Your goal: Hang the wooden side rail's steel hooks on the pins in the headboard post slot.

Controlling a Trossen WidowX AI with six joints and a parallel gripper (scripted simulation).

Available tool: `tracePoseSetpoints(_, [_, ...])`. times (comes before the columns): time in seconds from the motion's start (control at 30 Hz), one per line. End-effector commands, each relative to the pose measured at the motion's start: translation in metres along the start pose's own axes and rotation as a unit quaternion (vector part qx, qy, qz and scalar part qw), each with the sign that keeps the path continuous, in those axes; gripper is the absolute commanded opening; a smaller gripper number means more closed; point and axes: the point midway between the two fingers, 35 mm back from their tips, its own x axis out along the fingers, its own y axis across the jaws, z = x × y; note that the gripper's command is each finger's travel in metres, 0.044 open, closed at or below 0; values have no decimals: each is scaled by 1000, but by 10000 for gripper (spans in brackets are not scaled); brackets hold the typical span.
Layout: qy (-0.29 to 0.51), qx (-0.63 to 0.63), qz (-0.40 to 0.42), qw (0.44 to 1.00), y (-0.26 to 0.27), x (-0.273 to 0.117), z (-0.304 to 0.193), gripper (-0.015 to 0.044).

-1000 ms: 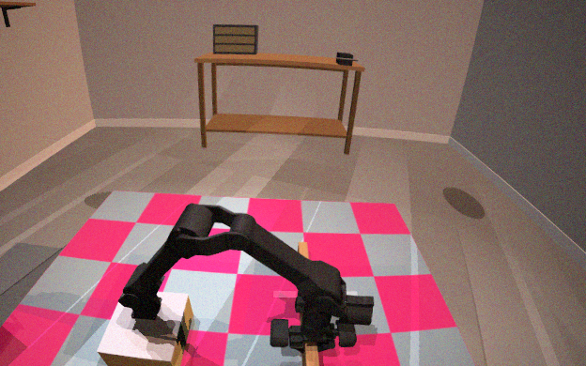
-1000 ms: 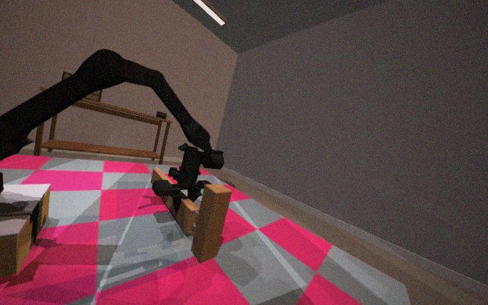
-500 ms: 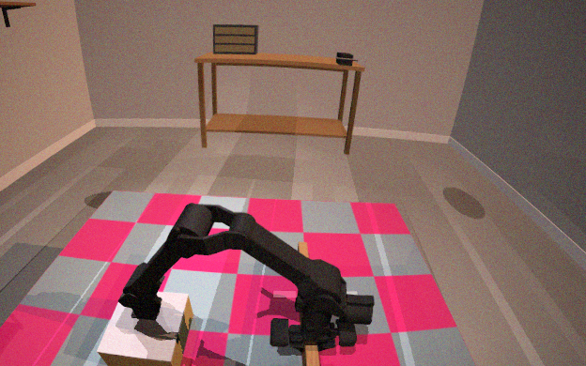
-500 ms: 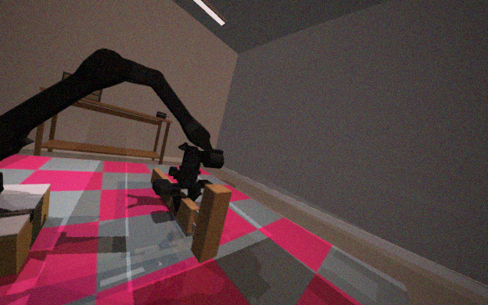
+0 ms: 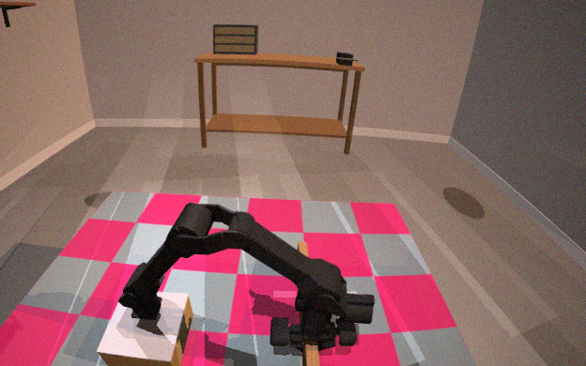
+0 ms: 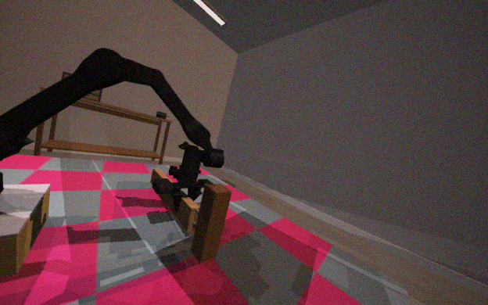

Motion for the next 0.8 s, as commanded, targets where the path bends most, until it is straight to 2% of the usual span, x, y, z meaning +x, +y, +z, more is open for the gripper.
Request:
tracePoseSetpoints(0.0, [-1,1,-6,1000,-3,-5,0,0])
tracePoseSetpoints(0.77, [-1,1,-6,1000,-3,-9,0,0])
